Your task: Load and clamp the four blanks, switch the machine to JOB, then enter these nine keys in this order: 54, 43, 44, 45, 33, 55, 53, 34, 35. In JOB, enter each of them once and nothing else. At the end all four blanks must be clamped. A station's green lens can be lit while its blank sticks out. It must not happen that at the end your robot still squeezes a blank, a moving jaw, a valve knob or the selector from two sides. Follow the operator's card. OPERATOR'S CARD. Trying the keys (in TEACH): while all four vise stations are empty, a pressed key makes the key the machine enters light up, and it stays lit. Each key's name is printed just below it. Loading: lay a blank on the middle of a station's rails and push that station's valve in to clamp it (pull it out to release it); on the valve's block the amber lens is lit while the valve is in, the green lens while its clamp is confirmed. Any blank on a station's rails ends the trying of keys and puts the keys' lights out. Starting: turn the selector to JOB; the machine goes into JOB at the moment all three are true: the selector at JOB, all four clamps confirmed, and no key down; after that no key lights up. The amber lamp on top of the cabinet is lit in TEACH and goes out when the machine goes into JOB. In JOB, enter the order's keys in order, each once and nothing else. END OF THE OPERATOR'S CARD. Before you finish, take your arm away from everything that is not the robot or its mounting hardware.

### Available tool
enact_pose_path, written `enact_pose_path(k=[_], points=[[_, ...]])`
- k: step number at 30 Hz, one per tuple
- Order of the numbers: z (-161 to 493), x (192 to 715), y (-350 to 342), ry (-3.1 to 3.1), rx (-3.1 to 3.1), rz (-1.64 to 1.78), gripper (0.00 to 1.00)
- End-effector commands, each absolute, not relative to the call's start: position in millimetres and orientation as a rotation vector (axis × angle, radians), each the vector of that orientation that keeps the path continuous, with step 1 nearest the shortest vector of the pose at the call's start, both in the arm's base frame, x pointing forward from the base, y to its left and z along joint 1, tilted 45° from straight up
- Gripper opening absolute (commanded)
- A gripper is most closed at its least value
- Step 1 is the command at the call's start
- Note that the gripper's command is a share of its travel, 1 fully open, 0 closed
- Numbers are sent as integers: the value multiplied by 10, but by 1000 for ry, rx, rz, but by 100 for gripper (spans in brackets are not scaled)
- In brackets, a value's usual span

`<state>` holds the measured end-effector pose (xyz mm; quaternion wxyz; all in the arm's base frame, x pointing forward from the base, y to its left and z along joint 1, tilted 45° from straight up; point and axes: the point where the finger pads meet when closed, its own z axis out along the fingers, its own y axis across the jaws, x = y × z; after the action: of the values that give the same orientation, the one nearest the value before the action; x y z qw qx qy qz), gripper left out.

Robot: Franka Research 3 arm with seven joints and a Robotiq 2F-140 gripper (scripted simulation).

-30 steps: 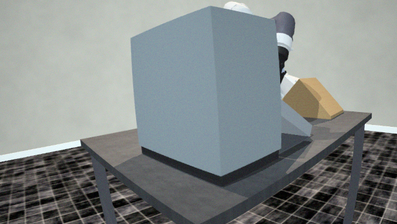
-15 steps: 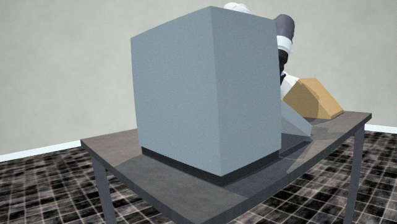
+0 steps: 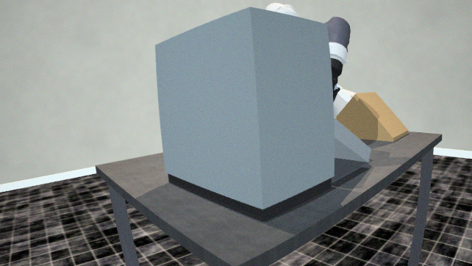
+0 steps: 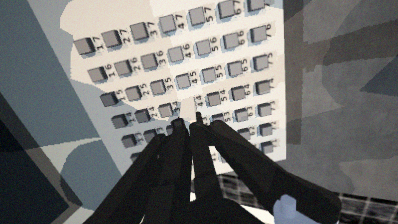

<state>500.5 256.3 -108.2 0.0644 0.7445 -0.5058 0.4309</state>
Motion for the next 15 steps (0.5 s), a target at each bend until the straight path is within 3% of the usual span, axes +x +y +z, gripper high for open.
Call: enact_pose_path(k=[1,15], points=[[-1094,5014,2563,-1536,2248,1300,0],[-1115,5034,2544,-1536,2248,1300,0]])
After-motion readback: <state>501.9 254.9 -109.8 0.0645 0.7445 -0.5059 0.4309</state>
